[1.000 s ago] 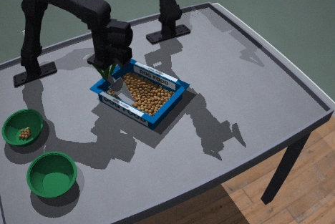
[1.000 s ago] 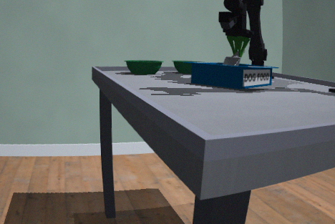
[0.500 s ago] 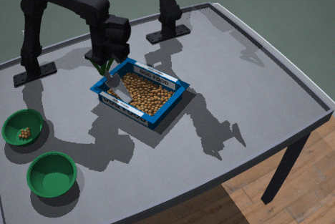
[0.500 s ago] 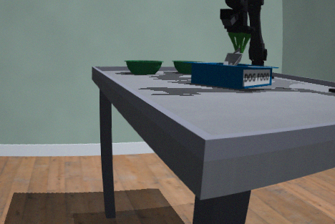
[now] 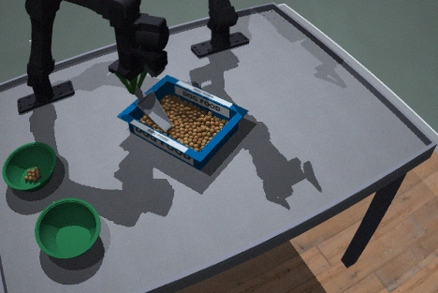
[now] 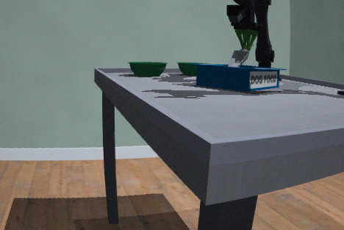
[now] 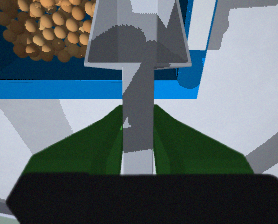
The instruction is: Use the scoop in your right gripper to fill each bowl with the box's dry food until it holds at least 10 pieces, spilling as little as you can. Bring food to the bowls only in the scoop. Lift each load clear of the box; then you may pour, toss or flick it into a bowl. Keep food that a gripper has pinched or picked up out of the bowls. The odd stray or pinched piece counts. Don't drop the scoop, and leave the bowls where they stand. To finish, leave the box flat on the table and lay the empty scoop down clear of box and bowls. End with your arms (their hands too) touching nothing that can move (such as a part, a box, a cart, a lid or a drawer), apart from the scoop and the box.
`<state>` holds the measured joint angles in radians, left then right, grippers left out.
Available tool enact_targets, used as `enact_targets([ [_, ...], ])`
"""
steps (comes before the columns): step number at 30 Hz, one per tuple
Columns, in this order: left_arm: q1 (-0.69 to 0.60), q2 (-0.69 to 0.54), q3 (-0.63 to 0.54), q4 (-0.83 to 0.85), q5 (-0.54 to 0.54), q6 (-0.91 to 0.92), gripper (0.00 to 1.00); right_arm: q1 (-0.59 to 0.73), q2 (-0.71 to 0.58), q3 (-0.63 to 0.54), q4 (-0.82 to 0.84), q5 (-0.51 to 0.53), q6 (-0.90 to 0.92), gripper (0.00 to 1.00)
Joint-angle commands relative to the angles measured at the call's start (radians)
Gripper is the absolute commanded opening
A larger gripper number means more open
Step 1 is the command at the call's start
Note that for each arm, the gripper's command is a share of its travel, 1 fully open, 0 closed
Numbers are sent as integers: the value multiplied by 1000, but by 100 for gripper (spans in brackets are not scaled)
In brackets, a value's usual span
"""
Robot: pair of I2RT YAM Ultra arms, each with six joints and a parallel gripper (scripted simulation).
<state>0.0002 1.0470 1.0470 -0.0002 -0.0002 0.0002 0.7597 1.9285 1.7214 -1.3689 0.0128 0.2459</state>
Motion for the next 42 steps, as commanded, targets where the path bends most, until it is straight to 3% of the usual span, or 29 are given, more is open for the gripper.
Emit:
enact_targets([
  [1,0,-14,21,20,0,0,100,-10,-42,46,-21,0,5,0],
  [8,0,-14,21,20,0,0,100,-10,-44,48,-8,0,5,0],
  [9,0,-14,21,20,0,0,100,13,-49,-24,30,1,10,0],
  [15,0,-14,21,20,0,0,100,13,-58,-34,33,1,12,0],
  [22,0,-14,21,20,0,0,100,22,-95,-123,71,2,22,0],
  [25,0,-14,21,20,0,0,100,6,-100,-57,54,2,19,0],
  [34,0,-14,21,20,0,0,100,11,-102,-61,21,0,19,0],
  [36,0,-14,21,20,0,0,100,-1,-91,-129,73,0,6,0],
  [42,0,-14,21,20,0,0,100,-3,-56,-140,102,0,3,0],
])
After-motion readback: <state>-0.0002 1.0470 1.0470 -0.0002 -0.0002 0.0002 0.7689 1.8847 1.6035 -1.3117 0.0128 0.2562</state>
